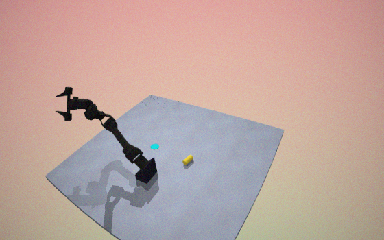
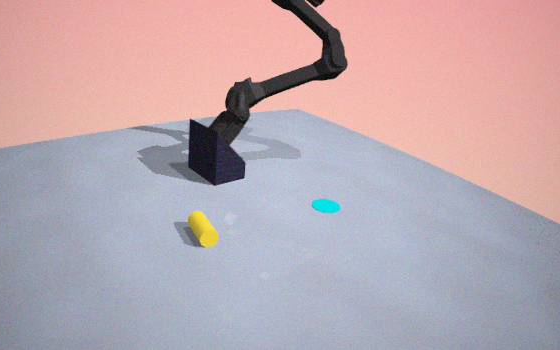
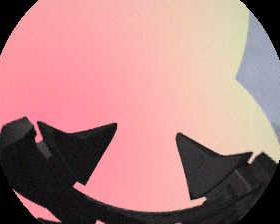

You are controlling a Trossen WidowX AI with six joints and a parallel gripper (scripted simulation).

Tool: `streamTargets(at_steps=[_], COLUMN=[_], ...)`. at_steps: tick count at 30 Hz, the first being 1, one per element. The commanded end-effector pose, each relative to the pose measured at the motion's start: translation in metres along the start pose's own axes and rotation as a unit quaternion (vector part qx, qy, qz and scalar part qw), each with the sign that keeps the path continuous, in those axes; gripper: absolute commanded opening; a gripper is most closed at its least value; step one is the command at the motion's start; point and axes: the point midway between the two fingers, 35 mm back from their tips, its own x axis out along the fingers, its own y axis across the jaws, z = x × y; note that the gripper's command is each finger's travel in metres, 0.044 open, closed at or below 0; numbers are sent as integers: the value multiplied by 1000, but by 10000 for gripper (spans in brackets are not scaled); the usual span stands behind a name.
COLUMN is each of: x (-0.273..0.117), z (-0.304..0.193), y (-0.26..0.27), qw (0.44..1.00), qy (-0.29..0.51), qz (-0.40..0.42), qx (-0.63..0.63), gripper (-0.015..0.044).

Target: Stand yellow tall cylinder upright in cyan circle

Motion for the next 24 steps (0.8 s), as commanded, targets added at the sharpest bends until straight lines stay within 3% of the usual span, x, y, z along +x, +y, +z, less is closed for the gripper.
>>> streamTargets(at_steps=[1, 4, 24], x=[0, -2, -79], z=[-1, -10, -154], y=[0, 3, 48], qw=[1000, 1000, 954], qy=[1, 16, 245], qz=[0, 6, 125], qx=[-1, -9, -121], gripper=[374, 309, 309])
